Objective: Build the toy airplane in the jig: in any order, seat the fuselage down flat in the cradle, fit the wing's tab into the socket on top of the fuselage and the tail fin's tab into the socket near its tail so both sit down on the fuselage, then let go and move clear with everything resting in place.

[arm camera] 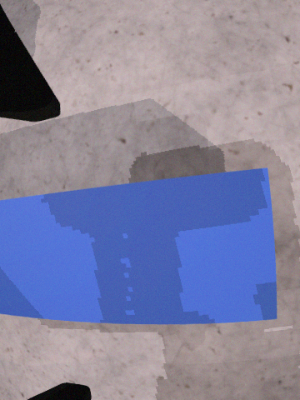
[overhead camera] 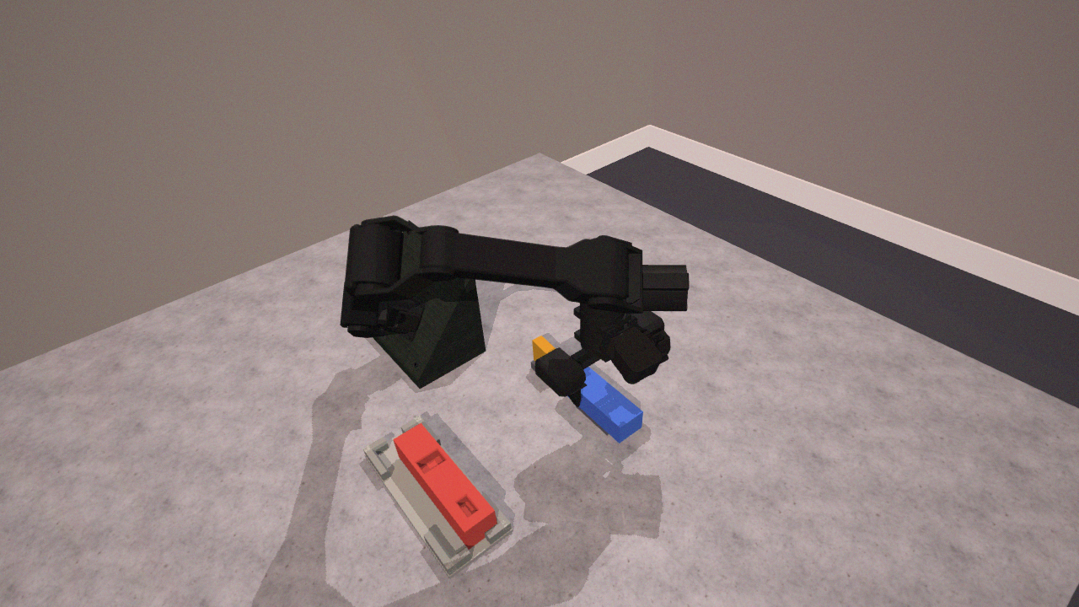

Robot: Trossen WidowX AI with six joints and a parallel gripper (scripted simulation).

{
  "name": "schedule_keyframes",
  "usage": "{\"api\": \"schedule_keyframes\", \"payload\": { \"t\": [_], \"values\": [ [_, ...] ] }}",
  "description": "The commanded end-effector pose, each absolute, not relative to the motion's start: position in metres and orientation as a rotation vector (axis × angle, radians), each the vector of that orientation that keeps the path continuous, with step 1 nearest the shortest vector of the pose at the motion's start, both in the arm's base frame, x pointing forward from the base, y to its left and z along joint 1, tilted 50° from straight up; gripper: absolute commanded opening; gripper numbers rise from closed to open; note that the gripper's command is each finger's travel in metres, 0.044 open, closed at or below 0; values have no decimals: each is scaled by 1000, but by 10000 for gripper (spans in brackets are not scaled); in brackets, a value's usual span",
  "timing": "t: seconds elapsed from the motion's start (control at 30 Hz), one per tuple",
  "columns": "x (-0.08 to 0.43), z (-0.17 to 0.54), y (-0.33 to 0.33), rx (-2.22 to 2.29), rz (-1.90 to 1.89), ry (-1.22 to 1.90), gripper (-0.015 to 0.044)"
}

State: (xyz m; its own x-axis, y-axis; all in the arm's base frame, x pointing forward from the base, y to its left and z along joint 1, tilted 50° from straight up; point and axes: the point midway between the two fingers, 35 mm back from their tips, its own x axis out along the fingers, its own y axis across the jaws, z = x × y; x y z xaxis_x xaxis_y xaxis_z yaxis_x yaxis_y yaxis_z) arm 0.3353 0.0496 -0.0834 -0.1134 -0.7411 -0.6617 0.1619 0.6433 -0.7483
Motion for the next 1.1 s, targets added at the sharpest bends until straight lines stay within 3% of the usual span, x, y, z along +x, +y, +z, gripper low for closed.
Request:
{"api": "schedule_keyframes", "payload": {
  "t": [0.0,0.63,0.93,1.07],
  "values": [
    [334,-88,44,-515,-823,1500,440],
    [331,-106,23,-516,-825,1499,440],
    [331,-106,23,-516,-825,1499,204],
    [331,-106,23,-516,-825,1499,177]
  ]
}}
